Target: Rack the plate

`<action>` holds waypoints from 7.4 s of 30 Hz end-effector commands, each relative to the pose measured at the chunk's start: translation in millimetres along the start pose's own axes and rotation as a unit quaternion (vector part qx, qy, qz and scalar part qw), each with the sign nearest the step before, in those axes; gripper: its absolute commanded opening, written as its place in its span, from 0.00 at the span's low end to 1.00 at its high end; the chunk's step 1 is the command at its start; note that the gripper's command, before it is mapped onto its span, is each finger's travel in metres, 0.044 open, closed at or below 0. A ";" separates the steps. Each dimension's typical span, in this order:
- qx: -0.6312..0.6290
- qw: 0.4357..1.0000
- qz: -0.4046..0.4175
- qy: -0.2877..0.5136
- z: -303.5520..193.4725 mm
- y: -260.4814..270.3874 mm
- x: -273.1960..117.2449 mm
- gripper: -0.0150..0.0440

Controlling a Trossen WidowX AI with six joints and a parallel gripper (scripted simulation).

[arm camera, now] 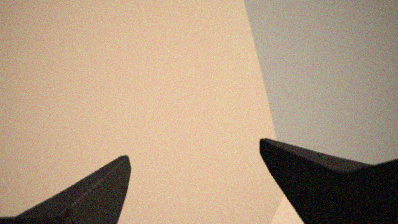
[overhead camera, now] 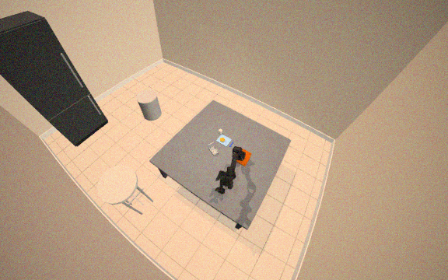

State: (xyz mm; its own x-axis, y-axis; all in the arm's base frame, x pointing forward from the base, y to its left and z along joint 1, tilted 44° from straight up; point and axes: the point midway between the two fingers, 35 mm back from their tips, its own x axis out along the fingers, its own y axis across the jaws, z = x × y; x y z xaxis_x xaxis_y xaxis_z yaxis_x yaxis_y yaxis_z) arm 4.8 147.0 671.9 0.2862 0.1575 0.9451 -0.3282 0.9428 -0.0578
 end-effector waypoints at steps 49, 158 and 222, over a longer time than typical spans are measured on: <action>-0.320 0.890 0.294 0.136 -253.1 135.0 -33.7 0.93; 0.297 0.246 0.009 0.923 -442.5 -345.1 -554.3 0.93; 0.409 0.208 -0.093 0.884 -475.4 -232.7 -669.5 0.93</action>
State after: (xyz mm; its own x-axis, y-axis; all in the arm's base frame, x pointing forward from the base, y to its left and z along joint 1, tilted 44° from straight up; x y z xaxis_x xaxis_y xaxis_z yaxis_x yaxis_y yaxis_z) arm 319.2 -41.7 -97.1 0.0119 0.6801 -0.7330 -0.0065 0.7331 0.6801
